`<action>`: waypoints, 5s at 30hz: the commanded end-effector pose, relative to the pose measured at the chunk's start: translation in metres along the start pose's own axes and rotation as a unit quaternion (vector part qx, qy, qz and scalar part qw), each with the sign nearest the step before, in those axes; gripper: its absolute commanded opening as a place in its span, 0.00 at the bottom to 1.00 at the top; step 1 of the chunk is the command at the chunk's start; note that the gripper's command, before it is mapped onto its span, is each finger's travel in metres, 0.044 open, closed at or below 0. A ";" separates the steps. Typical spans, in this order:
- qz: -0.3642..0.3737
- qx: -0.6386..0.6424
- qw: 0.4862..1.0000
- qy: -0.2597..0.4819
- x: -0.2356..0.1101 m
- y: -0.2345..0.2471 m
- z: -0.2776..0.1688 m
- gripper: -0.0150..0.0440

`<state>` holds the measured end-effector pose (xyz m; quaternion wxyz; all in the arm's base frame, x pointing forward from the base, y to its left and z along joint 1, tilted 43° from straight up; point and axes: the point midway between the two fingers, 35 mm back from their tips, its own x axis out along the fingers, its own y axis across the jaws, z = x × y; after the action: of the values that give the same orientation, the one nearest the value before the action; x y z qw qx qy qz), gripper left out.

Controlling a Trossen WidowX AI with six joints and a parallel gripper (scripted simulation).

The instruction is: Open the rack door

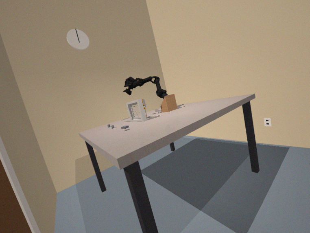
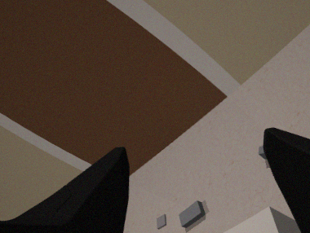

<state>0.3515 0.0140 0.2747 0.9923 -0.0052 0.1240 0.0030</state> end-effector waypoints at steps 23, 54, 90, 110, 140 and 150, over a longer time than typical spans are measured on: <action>-0.061 0.005 0.948 0.311 0.051 0.044 -0.102 0.73; -0.219 -0.141 0.804 0.535 0.042 0.083 -0.192 0.73; -0.274 -0.219 0.749 0.562 0.044 0.073 -0.231 0.73; -0.275 -0.220 0.749 0.561 0.050 0.051 -0.254 0.73; -0.266 -0.232 0.745 0.565 0.050 0.047 -0.258 0.27; -0.123 -0.404 0.668 0.613 0.050 0.047 -0.258 0.27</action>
<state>0.3362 0.0588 0.0126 0.6175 -0.3719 0.6810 -0.1290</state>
